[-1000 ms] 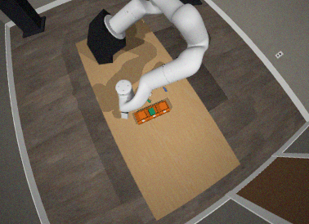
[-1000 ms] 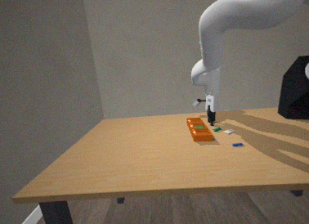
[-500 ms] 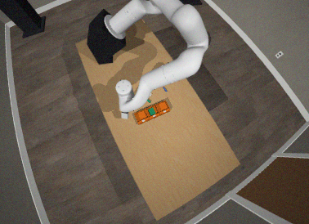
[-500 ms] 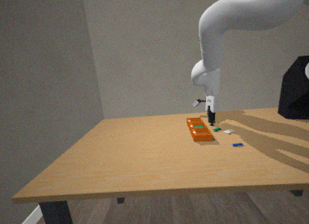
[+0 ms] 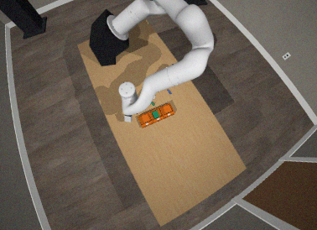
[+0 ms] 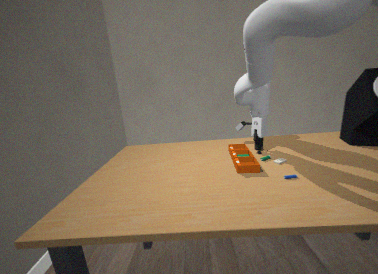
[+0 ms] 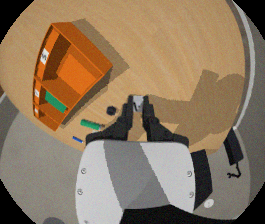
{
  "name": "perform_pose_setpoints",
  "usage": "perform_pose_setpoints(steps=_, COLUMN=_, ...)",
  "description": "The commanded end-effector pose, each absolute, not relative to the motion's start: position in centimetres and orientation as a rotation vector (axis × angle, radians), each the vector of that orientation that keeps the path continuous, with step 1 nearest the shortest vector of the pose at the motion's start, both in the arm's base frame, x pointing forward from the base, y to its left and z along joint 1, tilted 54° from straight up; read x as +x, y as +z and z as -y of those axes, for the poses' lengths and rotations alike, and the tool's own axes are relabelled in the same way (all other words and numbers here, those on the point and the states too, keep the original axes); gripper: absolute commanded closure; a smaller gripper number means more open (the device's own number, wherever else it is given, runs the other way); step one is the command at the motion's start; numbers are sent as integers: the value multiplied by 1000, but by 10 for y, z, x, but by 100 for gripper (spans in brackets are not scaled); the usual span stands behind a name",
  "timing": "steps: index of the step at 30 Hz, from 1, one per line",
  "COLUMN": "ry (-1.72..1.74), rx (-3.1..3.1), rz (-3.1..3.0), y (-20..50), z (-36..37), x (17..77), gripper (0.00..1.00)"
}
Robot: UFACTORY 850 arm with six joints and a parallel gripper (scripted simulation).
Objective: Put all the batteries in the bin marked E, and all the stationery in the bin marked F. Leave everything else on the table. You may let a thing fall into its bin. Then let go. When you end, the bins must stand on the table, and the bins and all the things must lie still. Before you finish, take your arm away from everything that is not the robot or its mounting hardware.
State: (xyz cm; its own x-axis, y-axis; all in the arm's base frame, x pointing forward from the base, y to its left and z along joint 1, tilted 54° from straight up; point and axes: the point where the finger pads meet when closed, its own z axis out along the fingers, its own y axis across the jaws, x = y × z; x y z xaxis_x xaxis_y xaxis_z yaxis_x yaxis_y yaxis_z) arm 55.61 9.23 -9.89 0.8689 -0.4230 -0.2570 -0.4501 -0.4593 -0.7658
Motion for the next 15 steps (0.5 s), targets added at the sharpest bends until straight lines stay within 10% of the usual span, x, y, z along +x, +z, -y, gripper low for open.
perform_pose_setpoints(steps=1, ry=35, rx=-2109, rz=-632, y=-99, z=-92, x=557, gripper=100)
perform_pose_setpoints(steps=15, ry=35, rx=-2109, rz=-632, y=-97, z=-89, x=556, gripper=100)
